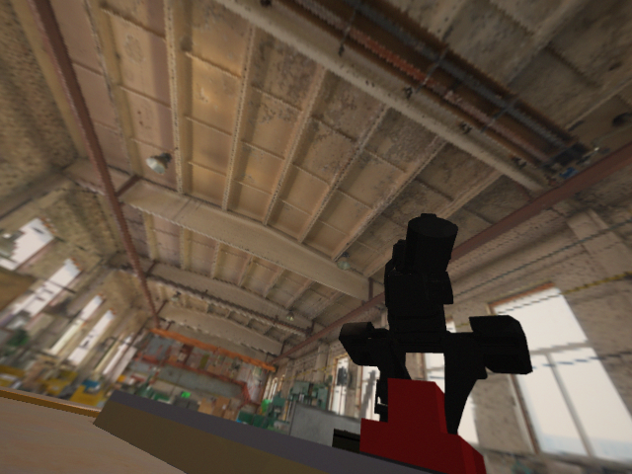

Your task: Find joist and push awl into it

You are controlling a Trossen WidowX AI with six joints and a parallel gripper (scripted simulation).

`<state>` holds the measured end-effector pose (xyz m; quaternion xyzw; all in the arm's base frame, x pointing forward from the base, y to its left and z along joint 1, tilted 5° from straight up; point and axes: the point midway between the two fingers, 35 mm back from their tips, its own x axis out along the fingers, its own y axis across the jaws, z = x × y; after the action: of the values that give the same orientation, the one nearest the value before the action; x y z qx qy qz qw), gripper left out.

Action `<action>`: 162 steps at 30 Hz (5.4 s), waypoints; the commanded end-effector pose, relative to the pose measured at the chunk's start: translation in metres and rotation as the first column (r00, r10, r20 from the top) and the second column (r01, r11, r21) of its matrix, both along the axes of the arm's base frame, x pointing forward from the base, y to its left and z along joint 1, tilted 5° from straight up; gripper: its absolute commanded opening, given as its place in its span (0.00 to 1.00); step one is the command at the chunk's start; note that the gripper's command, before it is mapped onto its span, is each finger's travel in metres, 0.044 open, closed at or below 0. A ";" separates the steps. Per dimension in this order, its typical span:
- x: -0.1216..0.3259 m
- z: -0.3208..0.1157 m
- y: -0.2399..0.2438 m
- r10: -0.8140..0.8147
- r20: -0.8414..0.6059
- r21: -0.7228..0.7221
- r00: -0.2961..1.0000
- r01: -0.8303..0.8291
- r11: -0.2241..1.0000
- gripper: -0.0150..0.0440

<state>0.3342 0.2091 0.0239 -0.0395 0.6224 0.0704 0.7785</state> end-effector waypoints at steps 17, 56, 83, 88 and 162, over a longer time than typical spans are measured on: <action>0.005 -0.001 -0.039 -0.001 -0.002 -0.004 1.000 0.001 1.000 0.25; 0.016 -0.003 -0.106 -0.001 -0.001 -0.010 1.000 0.001 1.000 0.25; 0.023 -0.004 -0.153 -0.001 0.000 -0.014 1.000 0.001 1.000 0.25; 0.025 -0.004 -0.162 -0.001 0.000 -0.015 1.000 0.001 1.000 0.25; 0.045 -0.004 -0.290 -0.001 0.002 -0.026 1.000 0.001 1.000 0.25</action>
<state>0.3771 -0.0726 0.0206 -0.0491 0.6223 0.0620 0.7788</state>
